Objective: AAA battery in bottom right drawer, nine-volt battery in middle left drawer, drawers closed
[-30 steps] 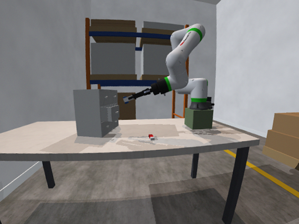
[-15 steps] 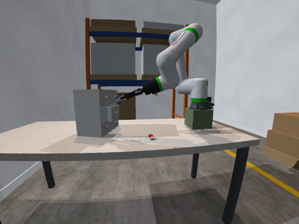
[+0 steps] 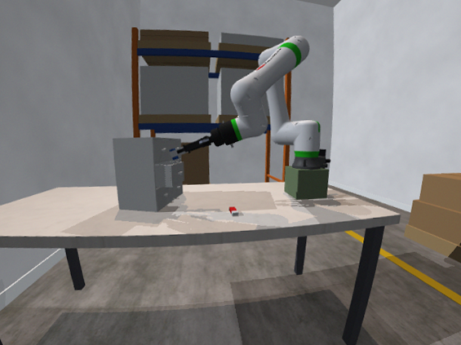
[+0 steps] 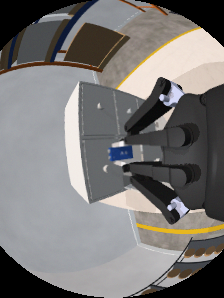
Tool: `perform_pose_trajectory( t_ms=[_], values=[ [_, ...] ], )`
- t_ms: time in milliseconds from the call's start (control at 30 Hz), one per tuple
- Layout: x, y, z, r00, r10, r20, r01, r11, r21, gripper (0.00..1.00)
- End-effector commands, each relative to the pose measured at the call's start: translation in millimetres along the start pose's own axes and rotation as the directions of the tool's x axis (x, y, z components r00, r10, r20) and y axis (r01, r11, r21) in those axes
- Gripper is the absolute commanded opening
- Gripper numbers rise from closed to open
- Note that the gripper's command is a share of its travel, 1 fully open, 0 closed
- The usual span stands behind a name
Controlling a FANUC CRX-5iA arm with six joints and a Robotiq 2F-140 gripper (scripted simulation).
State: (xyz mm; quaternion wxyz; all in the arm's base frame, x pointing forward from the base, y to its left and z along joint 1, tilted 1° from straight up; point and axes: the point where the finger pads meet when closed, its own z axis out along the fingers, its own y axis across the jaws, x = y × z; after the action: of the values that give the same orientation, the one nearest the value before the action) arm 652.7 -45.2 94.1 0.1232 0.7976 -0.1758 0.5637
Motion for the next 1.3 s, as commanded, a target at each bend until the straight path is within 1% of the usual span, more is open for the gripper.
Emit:
perform_pose_trajectory(
  t_ms=[0, 233, 1067, 1100, 1267],
  values=[
    [1.6, -0.1, 4.0, 1.0, 0.0, 0.0, 0.0, 1.0, 0.0, 0.14],
    [2.8, -0.1, 7.3, 1.0, 0.0, 0.0, 0.0, 1.0, 0.0, 0.14],
    [2.9, -0.1, 7.4, 1.0, 0.0, 0.0, 0.0, 1.0, 0.0, 0.14],
    [2.9, -0.1, 7.4, 1.0, 0.0, 0.0, 0.0, 1.0, 0.0, 0.16],
    [2.9, -0.1, 7.4, 1.0, 0.0, 0.0, 0.0, 1.0, 0.0, 0.21]
  ],
)
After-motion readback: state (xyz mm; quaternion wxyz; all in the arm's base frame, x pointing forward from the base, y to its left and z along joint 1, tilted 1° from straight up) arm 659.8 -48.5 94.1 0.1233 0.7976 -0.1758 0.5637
